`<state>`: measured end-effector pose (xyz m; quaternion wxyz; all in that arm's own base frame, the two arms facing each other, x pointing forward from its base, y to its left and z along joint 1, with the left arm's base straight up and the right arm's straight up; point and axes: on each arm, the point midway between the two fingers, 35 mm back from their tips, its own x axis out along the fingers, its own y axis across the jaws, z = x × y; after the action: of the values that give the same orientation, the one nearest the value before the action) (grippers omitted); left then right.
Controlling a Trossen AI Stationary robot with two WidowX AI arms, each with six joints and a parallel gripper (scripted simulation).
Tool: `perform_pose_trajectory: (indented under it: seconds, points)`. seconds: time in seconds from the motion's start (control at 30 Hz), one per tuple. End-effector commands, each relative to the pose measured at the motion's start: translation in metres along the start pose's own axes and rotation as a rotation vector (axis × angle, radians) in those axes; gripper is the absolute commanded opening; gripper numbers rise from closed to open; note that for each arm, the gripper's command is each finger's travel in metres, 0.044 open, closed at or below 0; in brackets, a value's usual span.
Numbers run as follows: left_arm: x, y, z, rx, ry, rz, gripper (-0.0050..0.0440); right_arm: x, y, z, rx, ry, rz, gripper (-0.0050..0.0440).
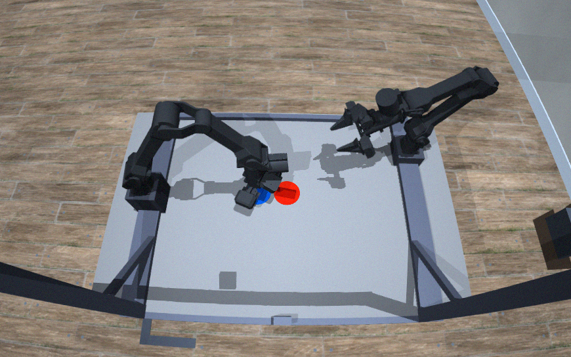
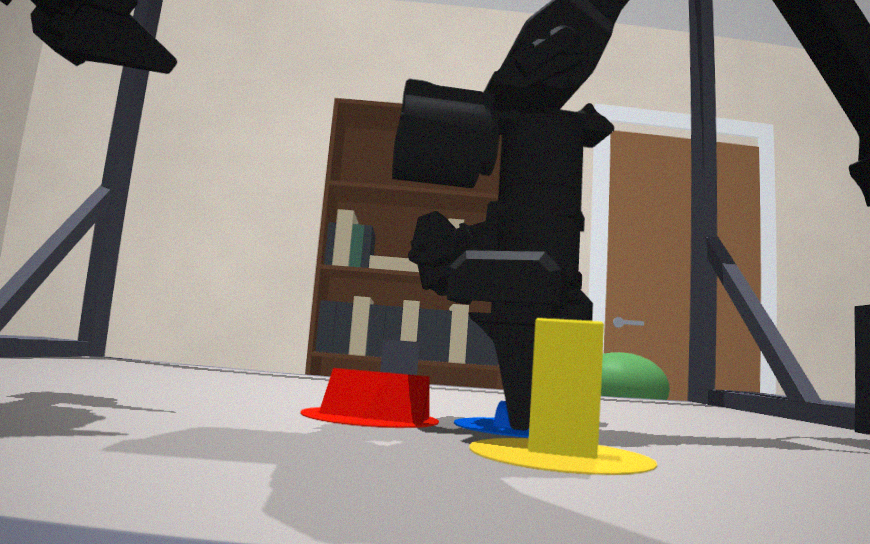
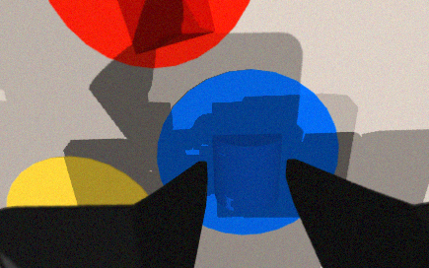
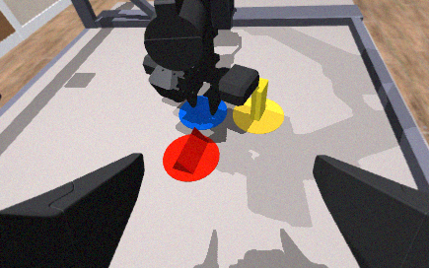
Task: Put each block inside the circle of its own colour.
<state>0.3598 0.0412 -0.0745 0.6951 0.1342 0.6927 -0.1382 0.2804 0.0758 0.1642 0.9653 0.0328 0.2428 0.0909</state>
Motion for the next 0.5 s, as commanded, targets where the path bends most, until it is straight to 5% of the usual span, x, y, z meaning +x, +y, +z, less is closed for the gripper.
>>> perform_pose_trajectory:
  seconds: [0.0,0.23,0.47]
  points:
    - [-0.027,0.008,0.013,0.004,-0.058,0.029,0.0266,-0.003,0.001,0.009,-0.001,-0.025,0.006,0.04]
    - [-0.075,0.006,0.011,0.005,-0.06,0.027,0.0266,-0.003,0.001,0.009,-0.001,-0.025,0.006,0.04]
    - [-0.08,0.003,0.004,0.004,-0.072,0.019,0.0266,-0.003,0.002,0.019,-0.003,-0.047,0.01,0.04]
